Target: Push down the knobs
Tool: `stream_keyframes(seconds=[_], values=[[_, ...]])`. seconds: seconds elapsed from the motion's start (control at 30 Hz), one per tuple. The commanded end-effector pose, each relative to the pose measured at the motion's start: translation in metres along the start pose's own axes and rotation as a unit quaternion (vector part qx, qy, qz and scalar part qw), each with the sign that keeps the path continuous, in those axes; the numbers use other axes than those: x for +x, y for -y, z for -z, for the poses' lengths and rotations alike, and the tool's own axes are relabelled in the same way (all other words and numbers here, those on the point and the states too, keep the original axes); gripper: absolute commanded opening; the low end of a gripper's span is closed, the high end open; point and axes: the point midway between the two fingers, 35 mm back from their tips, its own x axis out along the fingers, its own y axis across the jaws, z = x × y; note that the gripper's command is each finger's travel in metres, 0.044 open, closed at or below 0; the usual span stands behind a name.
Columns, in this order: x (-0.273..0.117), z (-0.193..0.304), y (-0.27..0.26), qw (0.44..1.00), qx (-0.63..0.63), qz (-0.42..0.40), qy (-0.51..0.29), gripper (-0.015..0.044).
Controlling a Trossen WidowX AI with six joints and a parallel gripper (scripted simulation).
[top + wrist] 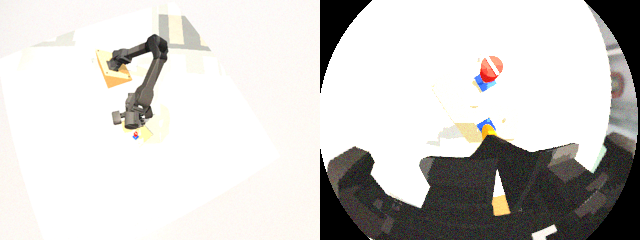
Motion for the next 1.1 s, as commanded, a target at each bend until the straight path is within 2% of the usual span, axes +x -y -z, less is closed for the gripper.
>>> stream_keyframes(seconds=[0.0,0.3,1.0,1.07], values=[[0.011,-0.002,-0.002,1.000,-0.007,-0.002,-0.006,0.0000],[0.009,-0.002,-0.002,1.000,-0.007,-0.002,-0.006,0.0000],[-0.022,-0.002,-0.002,1.000,-0.007,-0.002,-0.006,0.0000],[-0.016,0.000,-0.002,1.000,-0.004,-0.004,-0.009,0.0053]])
